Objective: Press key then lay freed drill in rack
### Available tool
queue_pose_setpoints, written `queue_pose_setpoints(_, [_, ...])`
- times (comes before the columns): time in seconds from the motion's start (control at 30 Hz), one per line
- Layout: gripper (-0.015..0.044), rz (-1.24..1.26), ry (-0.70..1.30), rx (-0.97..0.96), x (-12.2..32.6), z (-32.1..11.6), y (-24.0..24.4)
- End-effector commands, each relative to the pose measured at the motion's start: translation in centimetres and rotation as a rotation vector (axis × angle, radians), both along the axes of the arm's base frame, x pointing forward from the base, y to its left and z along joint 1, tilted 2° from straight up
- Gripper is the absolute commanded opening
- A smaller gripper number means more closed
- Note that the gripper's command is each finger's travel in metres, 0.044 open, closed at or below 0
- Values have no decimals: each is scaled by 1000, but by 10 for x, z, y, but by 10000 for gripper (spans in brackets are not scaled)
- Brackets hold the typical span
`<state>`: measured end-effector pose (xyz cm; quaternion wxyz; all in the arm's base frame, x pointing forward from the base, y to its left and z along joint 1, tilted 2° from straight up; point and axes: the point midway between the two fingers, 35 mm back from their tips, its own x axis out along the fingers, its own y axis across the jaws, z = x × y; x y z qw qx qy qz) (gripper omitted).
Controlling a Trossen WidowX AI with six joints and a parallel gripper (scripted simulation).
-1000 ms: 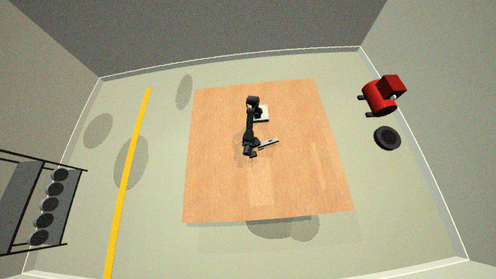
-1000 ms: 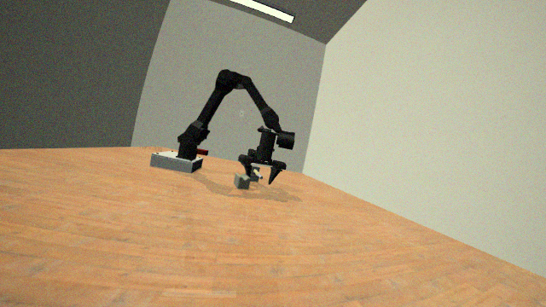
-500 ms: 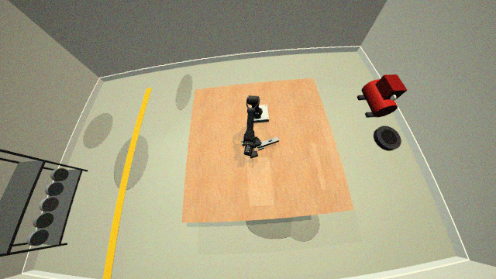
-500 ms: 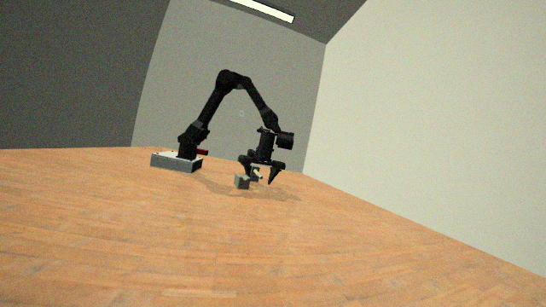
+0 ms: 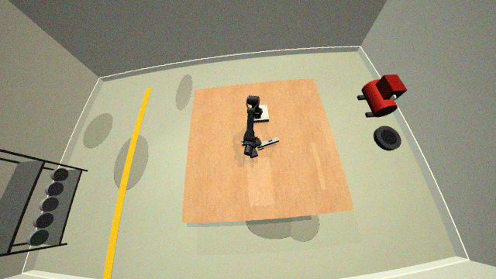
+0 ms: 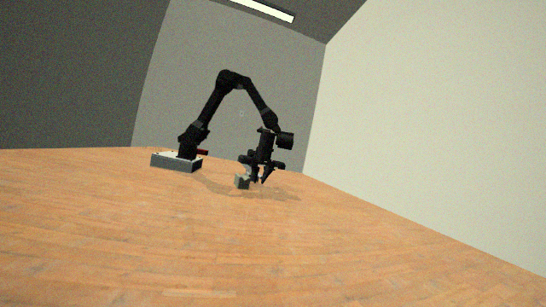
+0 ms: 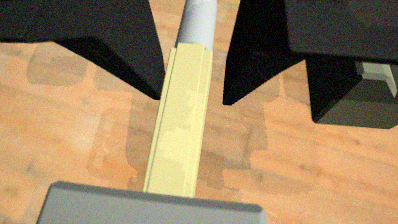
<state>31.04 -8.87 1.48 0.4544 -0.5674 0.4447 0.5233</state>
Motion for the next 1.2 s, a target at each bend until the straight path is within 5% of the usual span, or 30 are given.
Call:
queue_pose_setpoints(0.0, [20, 0, 0, 0, 0, 0, 0])
queue_pose_setpoints(1.17, [0, -3, 3, 1, 1, 2, -17])
